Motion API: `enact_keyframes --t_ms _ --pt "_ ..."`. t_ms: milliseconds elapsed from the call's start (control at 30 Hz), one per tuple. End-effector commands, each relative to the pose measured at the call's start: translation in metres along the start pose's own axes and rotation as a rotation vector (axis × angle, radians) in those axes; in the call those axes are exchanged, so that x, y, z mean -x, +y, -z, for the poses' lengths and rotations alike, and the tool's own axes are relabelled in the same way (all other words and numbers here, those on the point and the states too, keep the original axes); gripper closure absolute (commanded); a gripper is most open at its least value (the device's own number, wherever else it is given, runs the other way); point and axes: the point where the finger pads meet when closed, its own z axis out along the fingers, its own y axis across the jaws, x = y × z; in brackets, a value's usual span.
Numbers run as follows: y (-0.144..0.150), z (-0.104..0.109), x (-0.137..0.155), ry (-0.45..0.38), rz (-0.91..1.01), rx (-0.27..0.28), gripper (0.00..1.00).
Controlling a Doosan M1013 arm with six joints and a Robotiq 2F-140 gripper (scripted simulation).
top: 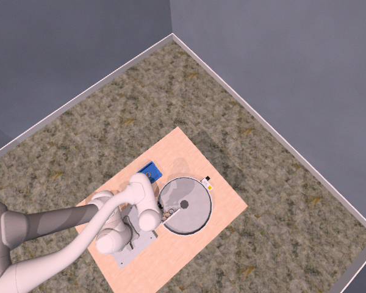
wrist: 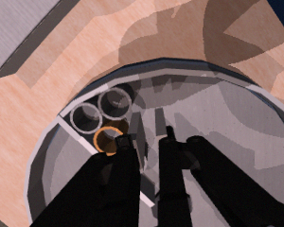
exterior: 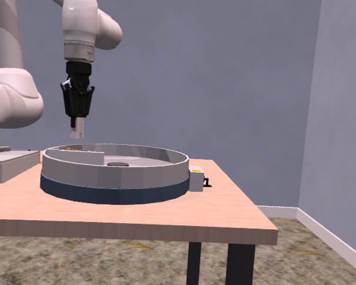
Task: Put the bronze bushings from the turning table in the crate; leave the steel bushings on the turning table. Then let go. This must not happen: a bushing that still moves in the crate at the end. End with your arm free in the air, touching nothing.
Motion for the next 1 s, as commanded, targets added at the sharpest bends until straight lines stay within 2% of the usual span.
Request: enact_keyframes --t_ms 0,333,967 --pt "-0.014 0.000 0.010 0.004 0.053 0.010 0.90" --pt "-0.039 0.000 0.023 0.003 0.136 0.010 0.90" --pt "-0.041 0.000 0.024 0.003 0.142 0.010 0.90"
